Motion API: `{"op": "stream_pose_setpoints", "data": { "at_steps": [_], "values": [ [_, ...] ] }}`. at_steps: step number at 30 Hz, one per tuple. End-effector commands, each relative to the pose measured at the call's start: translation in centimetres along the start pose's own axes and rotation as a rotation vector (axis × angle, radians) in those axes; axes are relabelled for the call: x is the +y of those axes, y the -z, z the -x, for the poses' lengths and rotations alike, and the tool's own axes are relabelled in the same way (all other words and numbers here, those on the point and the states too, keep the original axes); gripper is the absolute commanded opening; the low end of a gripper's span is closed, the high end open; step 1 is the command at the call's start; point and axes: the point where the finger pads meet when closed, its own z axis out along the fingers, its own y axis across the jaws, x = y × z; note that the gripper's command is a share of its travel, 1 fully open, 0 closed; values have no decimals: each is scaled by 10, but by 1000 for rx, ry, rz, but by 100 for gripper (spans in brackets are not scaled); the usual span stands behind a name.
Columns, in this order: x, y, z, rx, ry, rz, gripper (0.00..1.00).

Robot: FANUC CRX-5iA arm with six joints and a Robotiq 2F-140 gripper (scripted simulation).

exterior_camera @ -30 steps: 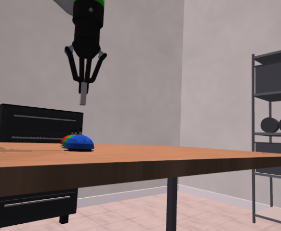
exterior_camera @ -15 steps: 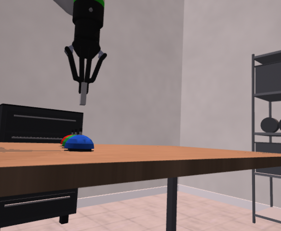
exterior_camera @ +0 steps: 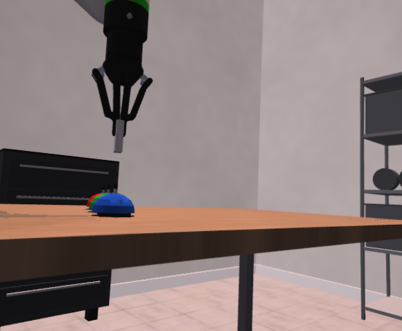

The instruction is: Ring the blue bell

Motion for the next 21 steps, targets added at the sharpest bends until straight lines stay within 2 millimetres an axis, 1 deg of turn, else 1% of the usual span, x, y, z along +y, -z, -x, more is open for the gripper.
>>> {"op": "stream_pose_setpoints", "data": {
  "at_steps": [1,7,21],
  "values": [
    [0,-3,0,0,0,0,0],
    [1,-9,0,0,0,0,0],
    [4,-34,0,0,0,0,0]
  ]
}}
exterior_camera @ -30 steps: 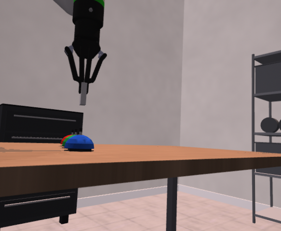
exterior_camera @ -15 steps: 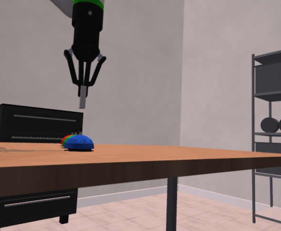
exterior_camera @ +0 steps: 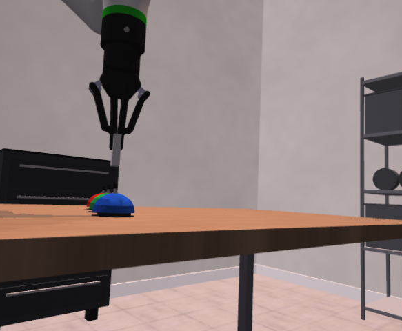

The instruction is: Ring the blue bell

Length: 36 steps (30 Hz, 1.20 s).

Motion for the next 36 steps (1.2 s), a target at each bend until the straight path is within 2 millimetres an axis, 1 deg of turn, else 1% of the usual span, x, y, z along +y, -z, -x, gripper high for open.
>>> {"op": "stream_pose_setpoints", "data": {
  "at_steps": [1,17,36],
  "values": [
    [0,-5,0,0,0,-1,0],
    [3,-25,0,0,0,-1,0],
    [3,-28,0,0,0,-1,0]
  ]
}}
